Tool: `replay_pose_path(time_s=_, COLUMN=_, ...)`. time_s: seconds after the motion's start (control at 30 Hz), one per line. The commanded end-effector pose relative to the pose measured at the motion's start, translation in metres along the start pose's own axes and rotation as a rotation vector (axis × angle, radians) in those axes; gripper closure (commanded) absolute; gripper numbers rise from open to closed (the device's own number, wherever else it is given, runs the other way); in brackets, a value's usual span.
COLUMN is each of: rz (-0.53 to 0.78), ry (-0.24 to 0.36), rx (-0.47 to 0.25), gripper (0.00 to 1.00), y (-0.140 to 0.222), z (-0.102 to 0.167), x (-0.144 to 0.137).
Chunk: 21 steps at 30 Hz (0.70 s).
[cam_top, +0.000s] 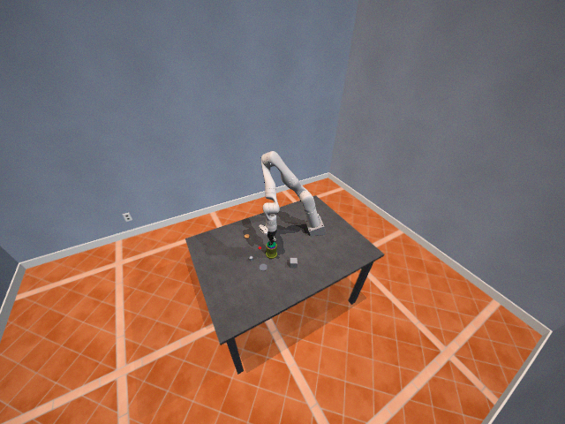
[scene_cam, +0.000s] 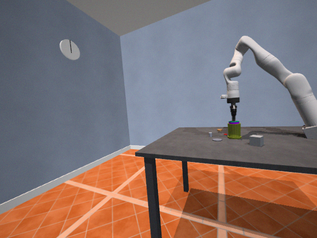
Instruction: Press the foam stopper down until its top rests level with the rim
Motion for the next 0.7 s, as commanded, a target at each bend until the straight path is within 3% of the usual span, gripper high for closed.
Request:
replay_pose_path(time_s=0.0, rz=-0.001, ry=0.0, rx=0.001, gripper=1.0, y=-0.0001, z=0.0003, x=-0.0003)
replay_pose_path(time_s=0.67, rz=-0.001, ry=0.0, rx=0.001, gripper=1.0, y=-0.0001, z=0.0077, x=-0.0003)
Point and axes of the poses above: the point where the finger pads meet when closed, its own z axis out along the fingers, its own x axis across the jaws, y = z × x, the point moved 9 cm from there along -z, back along the fingers, and after that the axes turned 13 degrees about -z, right-handed, at the moved point
